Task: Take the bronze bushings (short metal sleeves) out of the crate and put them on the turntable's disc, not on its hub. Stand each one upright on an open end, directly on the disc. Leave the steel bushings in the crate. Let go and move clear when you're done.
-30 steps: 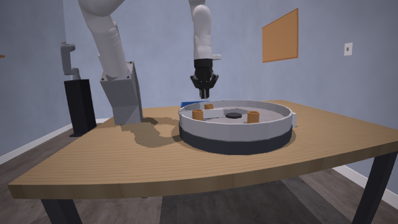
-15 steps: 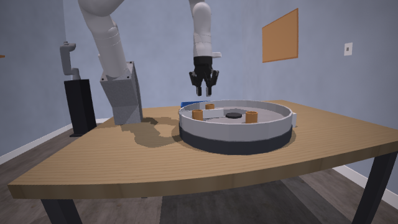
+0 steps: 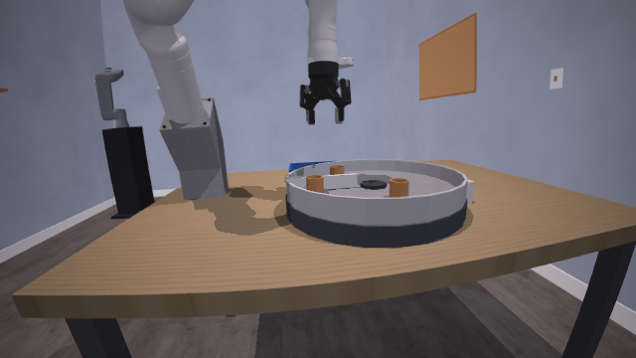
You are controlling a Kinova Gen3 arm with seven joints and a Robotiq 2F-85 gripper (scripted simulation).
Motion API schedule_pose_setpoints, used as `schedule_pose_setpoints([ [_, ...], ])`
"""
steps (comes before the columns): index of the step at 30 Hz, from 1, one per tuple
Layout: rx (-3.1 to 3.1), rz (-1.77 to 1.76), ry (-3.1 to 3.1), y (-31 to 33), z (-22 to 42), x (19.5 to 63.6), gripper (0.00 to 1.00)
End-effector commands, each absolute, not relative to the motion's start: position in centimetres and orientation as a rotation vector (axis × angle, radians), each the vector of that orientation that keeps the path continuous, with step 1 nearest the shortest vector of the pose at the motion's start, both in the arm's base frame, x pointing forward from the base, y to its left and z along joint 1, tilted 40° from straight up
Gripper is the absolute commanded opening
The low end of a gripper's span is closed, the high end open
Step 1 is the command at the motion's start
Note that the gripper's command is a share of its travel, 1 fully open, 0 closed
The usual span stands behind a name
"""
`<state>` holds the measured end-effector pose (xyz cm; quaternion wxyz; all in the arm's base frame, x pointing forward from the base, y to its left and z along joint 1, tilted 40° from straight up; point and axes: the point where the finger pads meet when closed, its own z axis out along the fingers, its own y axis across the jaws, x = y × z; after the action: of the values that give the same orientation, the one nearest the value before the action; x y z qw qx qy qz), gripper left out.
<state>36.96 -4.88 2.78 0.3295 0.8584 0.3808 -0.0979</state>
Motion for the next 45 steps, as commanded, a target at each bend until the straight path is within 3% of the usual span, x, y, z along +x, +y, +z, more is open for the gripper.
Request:
schedule_pose_setpoints([
  [1,2.242,-0.237,1.018,-3.65,3.24,37.23,1.00],
  [45,2.242,-0.237,1.018,-3.42,3.52,37.19,1.00],
])
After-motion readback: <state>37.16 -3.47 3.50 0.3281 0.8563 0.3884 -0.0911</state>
